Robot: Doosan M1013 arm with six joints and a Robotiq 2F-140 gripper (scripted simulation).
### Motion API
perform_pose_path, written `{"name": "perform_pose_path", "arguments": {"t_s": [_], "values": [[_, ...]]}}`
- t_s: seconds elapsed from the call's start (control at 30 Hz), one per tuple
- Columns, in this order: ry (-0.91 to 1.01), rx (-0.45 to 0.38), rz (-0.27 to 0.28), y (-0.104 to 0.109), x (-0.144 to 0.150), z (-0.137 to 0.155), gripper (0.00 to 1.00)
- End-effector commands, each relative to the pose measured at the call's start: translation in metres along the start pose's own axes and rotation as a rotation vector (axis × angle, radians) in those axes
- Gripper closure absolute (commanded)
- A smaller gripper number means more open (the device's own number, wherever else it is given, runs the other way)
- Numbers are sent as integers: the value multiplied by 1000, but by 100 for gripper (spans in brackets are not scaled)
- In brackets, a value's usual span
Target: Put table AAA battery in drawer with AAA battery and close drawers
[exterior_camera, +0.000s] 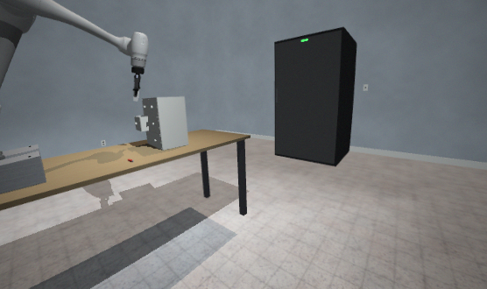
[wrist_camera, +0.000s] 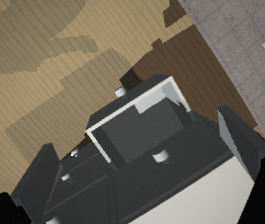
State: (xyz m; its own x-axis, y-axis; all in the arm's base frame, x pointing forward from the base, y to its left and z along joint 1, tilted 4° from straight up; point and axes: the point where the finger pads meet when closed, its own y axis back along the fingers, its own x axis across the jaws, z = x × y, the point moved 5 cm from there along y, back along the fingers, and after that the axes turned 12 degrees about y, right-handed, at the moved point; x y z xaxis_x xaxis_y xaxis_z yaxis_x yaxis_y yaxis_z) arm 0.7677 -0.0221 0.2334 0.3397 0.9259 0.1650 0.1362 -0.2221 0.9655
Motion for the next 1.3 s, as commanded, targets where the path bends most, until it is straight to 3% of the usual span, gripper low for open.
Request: {"name": "perform_pose_path", "arguments": {"t_s": [0.0, 0.17, 0.63, 1.27], "values": [[23, -8, -15, 6, 1, -8, 0], [61, -20, -40, 17, 3, -23, 0], [293, -97, -192, 79, 15, -110, 0], [323, -102, -205, 83, 16, -117, 0]]}}
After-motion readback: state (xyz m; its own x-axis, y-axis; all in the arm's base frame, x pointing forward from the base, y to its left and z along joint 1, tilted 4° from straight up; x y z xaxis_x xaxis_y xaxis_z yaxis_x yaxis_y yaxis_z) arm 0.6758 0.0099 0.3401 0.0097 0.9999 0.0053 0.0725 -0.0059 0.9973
